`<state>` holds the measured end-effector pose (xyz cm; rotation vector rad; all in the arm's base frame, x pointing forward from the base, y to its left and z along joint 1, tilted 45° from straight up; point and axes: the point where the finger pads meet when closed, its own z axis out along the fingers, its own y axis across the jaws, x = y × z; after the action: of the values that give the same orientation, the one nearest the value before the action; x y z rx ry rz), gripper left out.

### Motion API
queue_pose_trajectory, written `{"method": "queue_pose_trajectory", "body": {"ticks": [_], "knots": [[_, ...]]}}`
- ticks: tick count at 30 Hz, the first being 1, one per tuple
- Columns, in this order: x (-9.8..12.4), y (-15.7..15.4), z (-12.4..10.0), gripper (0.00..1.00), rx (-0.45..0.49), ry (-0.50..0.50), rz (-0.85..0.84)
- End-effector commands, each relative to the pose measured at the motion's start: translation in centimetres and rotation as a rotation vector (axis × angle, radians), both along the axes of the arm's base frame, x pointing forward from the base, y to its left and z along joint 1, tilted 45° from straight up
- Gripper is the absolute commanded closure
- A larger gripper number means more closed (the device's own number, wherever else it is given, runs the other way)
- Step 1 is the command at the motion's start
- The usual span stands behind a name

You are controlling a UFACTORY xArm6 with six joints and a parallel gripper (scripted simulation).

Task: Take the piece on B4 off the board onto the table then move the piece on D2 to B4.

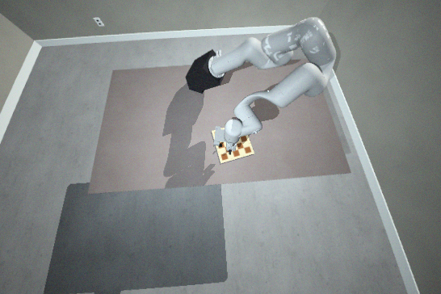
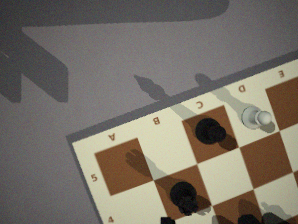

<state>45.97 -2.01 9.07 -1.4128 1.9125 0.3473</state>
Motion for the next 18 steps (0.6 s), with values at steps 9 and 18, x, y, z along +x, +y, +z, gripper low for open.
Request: {"method": "queue_pose_trajectory", "body": {"ticks": [9, 18], "knots": [[0.17, 0.07, -0.11, 0.61, -0.005, -0.009, 0.006], [0.56, 0.67, -0.86, 0.61, -0.008, -0.015, 0.013]]}}
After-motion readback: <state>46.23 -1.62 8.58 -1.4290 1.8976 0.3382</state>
